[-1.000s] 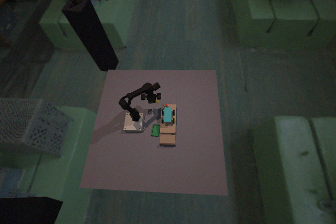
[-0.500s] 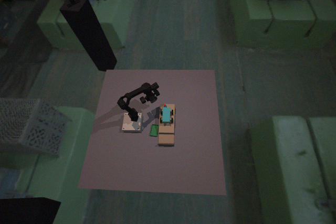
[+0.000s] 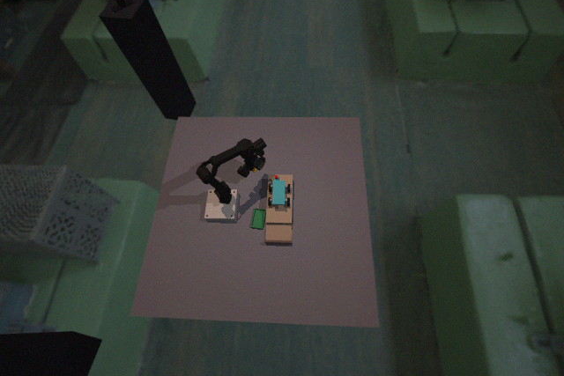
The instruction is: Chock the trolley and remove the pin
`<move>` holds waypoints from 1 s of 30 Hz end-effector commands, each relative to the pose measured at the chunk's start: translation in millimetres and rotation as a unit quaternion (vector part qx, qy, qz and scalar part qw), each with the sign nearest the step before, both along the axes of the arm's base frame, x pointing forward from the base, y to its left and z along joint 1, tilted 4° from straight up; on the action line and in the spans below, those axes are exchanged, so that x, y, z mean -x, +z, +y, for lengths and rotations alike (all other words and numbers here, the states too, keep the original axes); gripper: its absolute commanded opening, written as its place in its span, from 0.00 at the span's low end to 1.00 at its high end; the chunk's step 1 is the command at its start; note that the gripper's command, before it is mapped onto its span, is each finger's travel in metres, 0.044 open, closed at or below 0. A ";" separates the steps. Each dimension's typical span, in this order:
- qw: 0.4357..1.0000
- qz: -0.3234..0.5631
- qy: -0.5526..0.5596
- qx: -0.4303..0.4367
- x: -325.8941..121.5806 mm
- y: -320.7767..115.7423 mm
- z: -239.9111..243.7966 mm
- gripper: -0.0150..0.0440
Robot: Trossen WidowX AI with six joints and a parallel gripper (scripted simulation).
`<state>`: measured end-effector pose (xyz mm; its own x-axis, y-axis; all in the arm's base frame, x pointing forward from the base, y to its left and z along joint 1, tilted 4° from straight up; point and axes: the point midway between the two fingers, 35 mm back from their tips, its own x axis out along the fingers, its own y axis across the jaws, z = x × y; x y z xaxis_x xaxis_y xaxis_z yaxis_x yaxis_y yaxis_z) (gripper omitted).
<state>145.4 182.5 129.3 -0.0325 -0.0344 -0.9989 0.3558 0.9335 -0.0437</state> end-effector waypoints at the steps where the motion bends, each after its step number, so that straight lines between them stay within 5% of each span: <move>1: 0.998 0.003 0.070 -0.003 -0.1 1.0 0.8 0.25; 13: 0.966 0.010 0.260 -0.009 -0.2 1.0 0.8 0.25; 30: 0.965 0.010 0.263 -0.008 -15.8 -0.4 -29.5 0.25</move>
